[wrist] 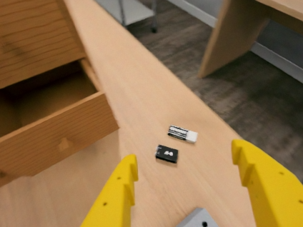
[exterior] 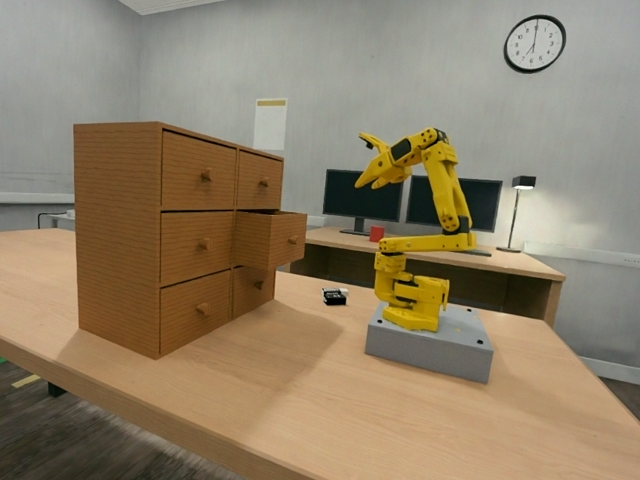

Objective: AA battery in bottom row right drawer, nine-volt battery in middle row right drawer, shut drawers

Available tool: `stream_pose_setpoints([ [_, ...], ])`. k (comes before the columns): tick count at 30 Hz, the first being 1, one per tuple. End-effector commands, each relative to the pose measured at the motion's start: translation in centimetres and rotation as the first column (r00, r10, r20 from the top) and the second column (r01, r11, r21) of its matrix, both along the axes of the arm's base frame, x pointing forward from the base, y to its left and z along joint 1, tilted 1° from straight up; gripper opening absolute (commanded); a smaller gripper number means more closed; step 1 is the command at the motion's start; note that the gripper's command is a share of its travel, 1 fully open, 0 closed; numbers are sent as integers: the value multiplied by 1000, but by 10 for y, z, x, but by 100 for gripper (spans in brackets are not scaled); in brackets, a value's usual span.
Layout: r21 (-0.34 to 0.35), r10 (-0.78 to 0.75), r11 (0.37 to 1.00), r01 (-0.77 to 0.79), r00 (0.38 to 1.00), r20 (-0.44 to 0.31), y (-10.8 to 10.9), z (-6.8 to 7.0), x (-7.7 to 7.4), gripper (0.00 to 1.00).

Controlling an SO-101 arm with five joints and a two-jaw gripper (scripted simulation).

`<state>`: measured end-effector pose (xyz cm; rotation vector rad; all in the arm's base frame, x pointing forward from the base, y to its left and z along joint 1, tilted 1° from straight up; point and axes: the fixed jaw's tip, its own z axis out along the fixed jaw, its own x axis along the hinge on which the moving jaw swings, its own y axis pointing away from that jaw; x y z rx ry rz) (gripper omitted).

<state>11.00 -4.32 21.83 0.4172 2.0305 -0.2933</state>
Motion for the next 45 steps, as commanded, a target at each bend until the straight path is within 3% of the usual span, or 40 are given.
stream_pose_setpoints([
  [1,1,-141,990,141,990,6,-15,2,-7,30],
  [11,1,-176,984,176,984,6,-19,2,-9,30],
  [18,-72,-67,996,51,971,-231,-35,-17,14,30],
  [26,-90,79,986,-139,875,-478,-51,-48,35,30],
  [28,-90,79,986,-139,875,-478,-51,-48,35,30],
  [35,-41,219,946,-322,726,-652,-61,-82,47,30],
  [43,81,379,851,-519,499,-780,-67,-125,53,30],
  [45,81,379,851,-519,499,-780,-67,-125,53,30],
])
